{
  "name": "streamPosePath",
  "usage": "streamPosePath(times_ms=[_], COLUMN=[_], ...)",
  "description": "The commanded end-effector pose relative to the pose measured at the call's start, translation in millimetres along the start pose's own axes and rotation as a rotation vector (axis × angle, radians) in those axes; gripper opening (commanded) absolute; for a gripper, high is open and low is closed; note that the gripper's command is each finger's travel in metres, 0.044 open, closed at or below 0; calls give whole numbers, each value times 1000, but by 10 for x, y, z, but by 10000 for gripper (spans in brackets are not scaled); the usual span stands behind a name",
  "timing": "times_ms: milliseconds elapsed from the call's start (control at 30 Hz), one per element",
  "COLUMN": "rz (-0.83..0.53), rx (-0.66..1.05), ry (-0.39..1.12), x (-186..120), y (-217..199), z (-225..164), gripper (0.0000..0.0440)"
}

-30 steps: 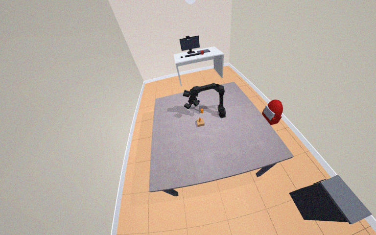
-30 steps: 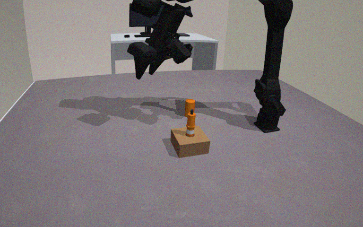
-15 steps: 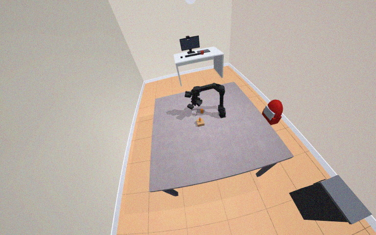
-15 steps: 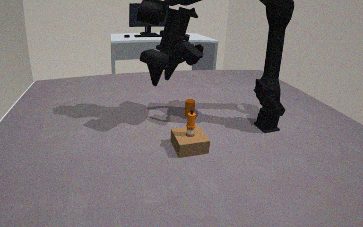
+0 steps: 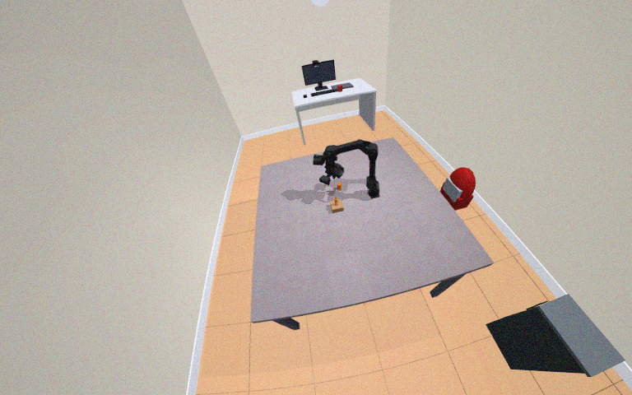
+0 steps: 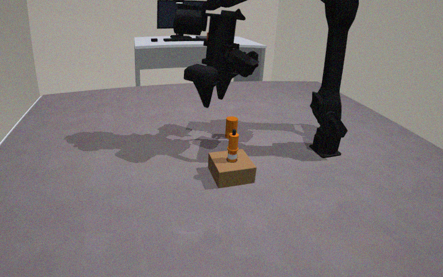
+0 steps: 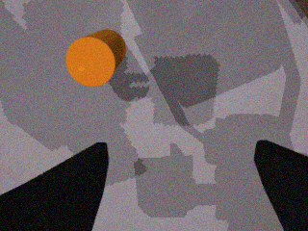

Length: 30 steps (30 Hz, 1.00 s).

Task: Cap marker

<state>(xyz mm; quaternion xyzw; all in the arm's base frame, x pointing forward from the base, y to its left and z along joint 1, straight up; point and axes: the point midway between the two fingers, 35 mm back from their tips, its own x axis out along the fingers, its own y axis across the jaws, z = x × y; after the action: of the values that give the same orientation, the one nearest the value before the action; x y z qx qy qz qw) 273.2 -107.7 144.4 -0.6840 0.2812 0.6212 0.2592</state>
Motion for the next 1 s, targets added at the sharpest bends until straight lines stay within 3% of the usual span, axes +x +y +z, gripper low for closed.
streamPosePath(times_ms=[0,967], rz=[8,31], rx=[4,-18], ry=[-41,-262], x=[48,405], y=[54,435], z=[61,278], gripper=[324,308])
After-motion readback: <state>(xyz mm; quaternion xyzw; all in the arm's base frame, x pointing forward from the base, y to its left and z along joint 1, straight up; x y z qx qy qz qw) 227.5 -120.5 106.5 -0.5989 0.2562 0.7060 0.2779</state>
